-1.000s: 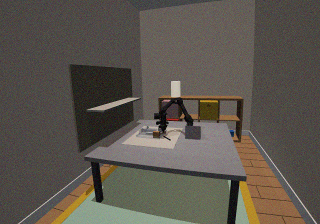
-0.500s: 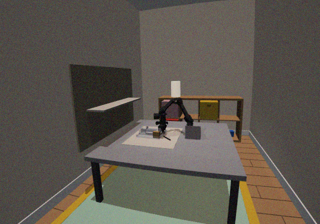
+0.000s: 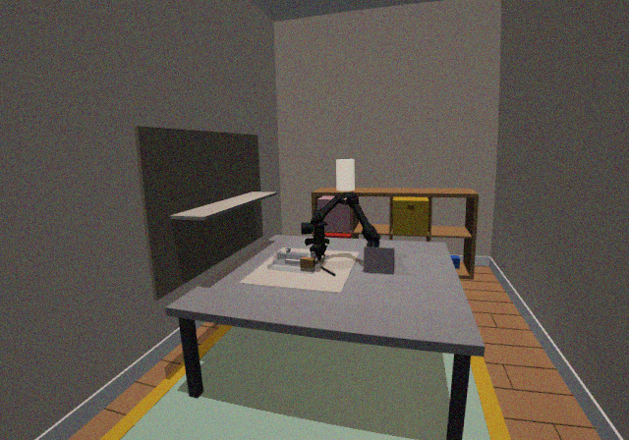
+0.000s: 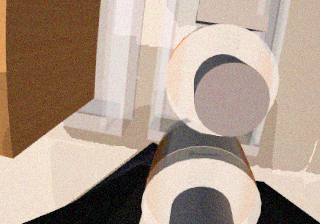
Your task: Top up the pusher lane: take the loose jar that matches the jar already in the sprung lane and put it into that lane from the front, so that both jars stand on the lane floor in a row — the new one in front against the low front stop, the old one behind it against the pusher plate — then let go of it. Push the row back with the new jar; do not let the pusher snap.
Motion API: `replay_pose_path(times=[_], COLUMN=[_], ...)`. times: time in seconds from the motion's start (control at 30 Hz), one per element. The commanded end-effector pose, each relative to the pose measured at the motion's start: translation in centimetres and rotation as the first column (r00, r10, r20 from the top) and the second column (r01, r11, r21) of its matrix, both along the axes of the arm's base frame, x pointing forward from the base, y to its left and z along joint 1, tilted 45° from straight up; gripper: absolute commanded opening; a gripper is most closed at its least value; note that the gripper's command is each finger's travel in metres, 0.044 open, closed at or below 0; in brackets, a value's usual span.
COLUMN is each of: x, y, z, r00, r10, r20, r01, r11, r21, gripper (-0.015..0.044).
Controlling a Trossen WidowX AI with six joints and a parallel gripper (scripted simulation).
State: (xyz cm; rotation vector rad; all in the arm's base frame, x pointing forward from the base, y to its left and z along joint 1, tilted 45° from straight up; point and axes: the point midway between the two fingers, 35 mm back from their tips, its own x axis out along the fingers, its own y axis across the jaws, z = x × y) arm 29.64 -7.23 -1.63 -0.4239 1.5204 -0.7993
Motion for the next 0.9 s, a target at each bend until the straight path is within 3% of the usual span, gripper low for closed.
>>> replay_pose_path(times=[0.0, 0.87], x=[0.8, 1.9], y=[-0.1, -0.3], z=[0.3, 0.5], r00=[1.0, 1.0], r10=[0.006, 0.006], r20=[0.019, 0.02], r01=[-0.006, -0.006], r11=[1.0, 1.0], r21=[-0.007, -0.007], gripper=[0.0, 0.0])
